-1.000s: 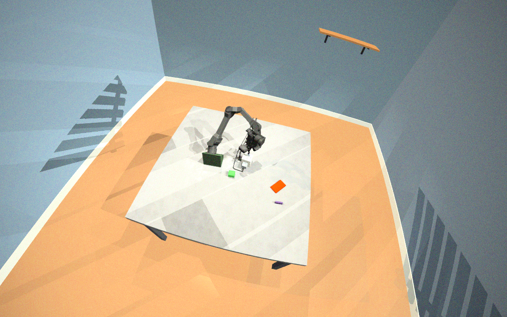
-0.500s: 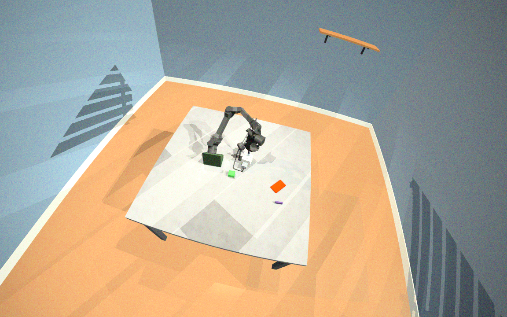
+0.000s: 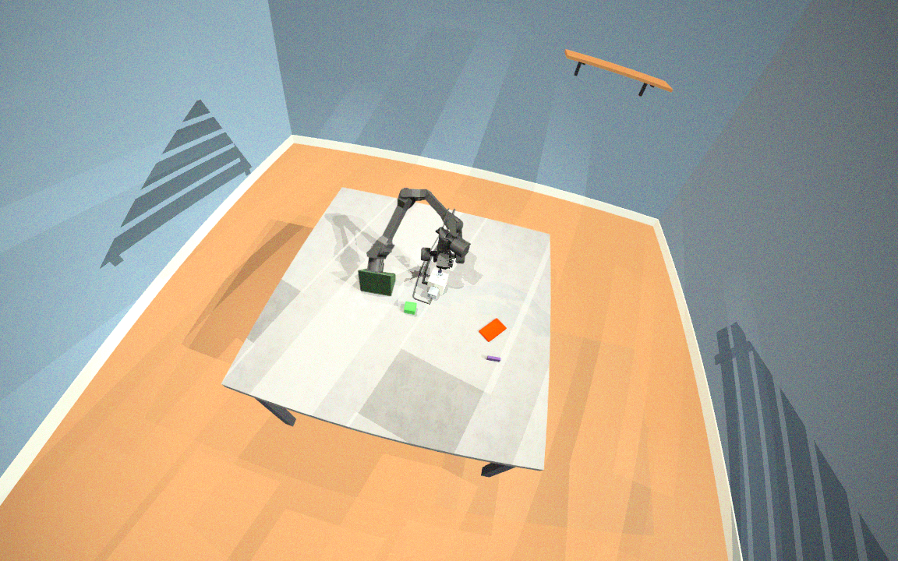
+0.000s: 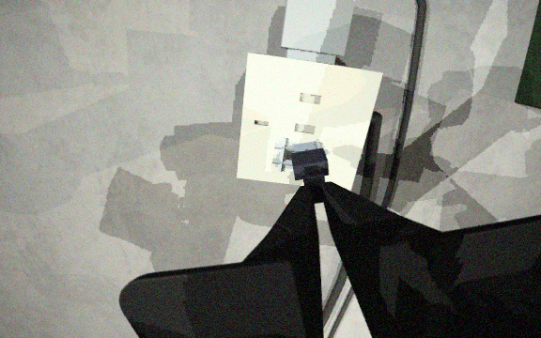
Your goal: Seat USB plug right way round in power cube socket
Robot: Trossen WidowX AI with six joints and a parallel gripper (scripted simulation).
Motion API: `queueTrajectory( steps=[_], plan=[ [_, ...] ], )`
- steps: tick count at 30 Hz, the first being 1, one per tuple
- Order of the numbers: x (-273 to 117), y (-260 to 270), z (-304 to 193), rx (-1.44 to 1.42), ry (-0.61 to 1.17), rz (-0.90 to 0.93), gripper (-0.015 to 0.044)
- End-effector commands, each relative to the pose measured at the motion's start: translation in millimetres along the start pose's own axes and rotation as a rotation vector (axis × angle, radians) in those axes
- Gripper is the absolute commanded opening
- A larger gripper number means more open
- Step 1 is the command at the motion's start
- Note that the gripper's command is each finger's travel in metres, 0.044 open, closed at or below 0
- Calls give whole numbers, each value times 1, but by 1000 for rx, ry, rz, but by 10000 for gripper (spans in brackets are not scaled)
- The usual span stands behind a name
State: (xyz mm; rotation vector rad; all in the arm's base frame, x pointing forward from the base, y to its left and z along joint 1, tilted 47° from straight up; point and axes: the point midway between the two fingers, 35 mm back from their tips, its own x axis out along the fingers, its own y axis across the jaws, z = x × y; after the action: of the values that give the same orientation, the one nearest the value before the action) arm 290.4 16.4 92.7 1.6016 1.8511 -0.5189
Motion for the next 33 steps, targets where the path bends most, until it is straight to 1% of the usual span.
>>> queueTrajectory(
  steps=[1,10,33],
  plan=[
    [0,0,0,95,-1,1,0],
    [0,0,0,314,-1,1,0],
    [1,0,-1,313,7,2,0]
  ],
)
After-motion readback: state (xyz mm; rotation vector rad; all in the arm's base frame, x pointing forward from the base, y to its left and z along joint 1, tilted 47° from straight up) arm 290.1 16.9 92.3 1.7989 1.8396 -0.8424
